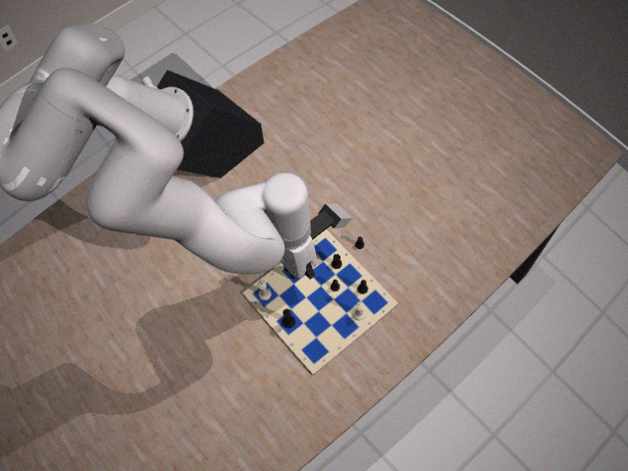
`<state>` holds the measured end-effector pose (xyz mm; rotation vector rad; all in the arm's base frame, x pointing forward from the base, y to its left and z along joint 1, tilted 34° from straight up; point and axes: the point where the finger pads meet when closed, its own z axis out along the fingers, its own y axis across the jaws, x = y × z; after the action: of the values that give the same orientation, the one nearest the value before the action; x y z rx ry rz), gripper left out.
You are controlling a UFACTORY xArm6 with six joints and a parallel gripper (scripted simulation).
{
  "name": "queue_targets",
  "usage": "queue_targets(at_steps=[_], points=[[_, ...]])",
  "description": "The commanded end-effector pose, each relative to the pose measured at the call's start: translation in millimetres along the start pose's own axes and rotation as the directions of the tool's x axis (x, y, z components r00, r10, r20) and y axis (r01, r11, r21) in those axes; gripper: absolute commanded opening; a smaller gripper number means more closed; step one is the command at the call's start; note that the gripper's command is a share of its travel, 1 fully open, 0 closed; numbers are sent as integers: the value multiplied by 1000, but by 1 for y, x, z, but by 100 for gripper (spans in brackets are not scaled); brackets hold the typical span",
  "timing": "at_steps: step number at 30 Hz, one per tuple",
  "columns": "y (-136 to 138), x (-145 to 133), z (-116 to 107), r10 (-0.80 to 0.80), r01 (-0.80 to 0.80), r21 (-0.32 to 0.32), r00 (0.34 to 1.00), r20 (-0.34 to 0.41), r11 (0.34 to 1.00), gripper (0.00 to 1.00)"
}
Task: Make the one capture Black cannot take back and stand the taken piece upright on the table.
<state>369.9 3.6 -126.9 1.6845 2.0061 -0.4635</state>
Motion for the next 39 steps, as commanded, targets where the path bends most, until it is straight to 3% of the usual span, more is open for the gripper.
queue_targets(at_steps=[1,31,32,34,35,37,38,39], points=[[1,0,-1,0,0,-3,1000,-1,1000,0],[1,0,-1,0,0,-3,1000,-1,1000,0],[1,0,-1,0,0,-3,1000,-1,1000,7],[1,0,-1,0,0,-3,1000,-1,1000,7],[1,0,-1,0,0,-3,1000,-1,1000,15],[1,0,-1,0,0,-3,1000,-1,1000,15],[1,0,-1,0,0,-3,1000,-1,1000,22],[1,0,-1,0,0,-3,1000,-1,1000,22]])
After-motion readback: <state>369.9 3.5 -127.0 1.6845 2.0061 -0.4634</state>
